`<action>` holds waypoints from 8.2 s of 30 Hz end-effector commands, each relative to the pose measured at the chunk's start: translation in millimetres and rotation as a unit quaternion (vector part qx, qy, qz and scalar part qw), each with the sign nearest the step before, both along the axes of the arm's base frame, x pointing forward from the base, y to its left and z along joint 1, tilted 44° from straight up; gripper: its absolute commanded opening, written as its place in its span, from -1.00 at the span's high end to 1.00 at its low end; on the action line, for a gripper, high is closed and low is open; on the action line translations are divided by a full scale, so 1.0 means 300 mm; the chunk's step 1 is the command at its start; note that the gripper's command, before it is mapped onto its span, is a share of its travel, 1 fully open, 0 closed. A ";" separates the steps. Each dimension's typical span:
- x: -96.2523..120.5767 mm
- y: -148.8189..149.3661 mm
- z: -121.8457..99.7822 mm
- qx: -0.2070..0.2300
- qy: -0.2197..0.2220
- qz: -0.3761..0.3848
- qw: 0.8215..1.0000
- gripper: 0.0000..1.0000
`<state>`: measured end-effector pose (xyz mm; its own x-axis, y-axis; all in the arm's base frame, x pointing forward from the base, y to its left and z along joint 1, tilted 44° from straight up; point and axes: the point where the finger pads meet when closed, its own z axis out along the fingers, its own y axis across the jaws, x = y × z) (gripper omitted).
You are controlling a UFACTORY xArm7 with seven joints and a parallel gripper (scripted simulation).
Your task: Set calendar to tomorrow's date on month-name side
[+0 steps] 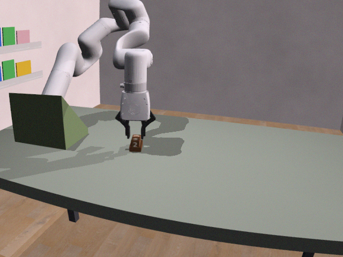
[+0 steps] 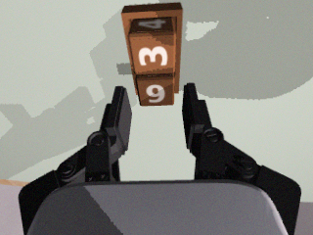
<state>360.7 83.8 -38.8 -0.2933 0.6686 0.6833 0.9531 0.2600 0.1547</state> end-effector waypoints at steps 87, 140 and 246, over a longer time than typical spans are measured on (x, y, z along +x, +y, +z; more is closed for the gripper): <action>-0.002 0.055 -0.061 -0.001 -0.001 -0.002 1.000 0.05; 0.003 0.007 -0.011 -0.001 -0.001 -0.002 1.000 0.47; 0.093 -0.206 -0.197 0.038 -0.376 0.383 0.843 0.47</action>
<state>387.6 10.9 -84.0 -0.9879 0.0443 0.1487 0.1352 0.7152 0.6857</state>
